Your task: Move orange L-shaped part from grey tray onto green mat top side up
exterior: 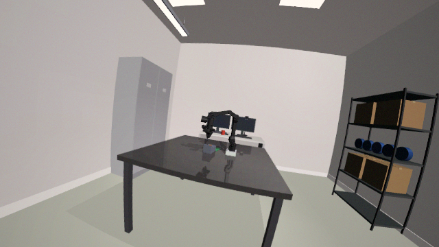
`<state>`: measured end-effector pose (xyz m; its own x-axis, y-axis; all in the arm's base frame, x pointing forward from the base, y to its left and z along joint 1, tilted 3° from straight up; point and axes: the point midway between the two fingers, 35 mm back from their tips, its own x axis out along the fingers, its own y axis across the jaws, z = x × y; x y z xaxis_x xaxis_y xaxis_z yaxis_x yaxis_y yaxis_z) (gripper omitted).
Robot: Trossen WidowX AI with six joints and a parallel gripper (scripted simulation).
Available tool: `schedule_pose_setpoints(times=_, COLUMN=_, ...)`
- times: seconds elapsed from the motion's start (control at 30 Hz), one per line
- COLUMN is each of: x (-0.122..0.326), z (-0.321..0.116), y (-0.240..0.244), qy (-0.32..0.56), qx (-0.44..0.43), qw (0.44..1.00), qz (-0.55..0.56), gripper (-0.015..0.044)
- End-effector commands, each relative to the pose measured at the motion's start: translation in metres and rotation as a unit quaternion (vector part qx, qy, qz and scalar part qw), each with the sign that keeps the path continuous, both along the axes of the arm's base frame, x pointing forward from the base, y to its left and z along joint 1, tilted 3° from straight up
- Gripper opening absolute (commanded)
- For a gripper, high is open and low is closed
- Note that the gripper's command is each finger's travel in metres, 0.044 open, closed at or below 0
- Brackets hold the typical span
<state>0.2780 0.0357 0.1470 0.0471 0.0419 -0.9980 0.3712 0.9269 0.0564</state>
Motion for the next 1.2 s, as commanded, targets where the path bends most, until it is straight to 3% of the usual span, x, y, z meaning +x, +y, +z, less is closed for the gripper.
schedule_pose_setpoints(times=0.0, x=-0.003, z=-0.013, y=0.009, qy=0.022, qx=-0.001, qw=0.999, qz=0.027, gripper=0.0180)
schedule_pose_setpoints(times=0.13, x=-0.001, z=-0.026, y=0.010, qy=0.022, qx=-0.001, qw=0.999, qz=0.027, gripper=0.0180)
schedule_pose_setpoints(times=0.33, x=-0.003, z=-0.085, y=0.012, qy=0.022, qx=-0.001, qw=0.999, qz=0.027, gripper=0.0180)
schedule_pose_setpoints(times=1.17, x=-0.003, z=-0.116, y=0.013, qy=0.022, qx=-0.001, qw=0.999, qz=0.027, gripper=0.0180)
